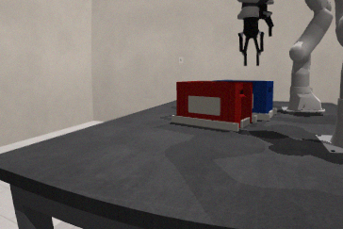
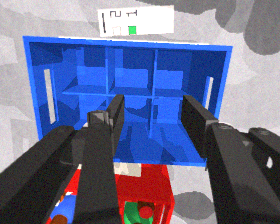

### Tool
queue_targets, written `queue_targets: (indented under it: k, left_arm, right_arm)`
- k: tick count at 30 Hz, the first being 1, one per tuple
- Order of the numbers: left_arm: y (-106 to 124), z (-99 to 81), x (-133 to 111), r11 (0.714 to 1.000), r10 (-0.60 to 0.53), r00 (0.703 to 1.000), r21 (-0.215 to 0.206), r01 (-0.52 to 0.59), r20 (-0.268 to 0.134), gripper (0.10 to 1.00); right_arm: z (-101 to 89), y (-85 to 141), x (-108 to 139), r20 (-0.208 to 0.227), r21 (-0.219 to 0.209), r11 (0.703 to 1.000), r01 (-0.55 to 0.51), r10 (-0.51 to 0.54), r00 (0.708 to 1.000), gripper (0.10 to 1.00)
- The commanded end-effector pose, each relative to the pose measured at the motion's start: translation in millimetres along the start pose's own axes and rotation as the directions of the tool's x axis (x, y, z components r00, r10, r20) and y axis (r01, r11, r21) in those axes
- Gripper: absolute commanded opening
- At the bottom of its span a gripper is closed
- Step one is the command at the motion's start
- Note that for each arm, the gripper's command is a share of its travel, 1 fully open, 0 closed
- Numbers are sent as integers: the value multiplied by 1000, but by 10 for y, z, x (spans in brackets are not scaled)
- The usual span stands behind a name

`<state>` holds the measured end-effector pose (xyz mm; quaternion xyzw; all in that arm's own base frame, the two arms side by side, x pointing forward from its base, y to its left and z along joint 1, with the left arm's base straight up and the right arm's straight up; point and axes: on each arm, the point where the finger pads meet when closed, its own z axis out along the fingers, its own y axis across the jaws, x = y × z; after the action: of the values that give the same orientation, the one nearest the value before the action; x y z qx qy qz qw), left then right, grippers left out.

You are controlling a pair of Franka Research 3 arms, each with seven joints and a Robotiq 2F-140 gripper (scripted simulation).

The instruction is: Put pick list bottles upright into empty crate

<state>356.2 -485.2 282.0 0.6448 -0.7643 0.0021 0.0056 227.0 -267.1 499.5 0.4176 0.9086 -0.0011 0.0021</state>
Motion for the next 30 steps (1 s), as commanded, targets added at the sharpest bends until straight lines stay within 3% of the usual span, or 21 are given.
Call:
queue_targets:
  k: [1,21,30]
  left_arm:
    - [-21,47,152,998,-57,998,5,57,11,442]
    - [-78,266,1023,998,-57,998,5,57,11,442]
    - [-96,335,1297,998,-57,998,5,57,11,442]
  right_arm:
    - [4,2,11,-4,1,1000,-4,4,1000,1000]
    - [4,2,11,-4,1,1000,-4,4,1000,1000]
    - [4,2,11,-4,1,1000,-4,4,1000,1000]
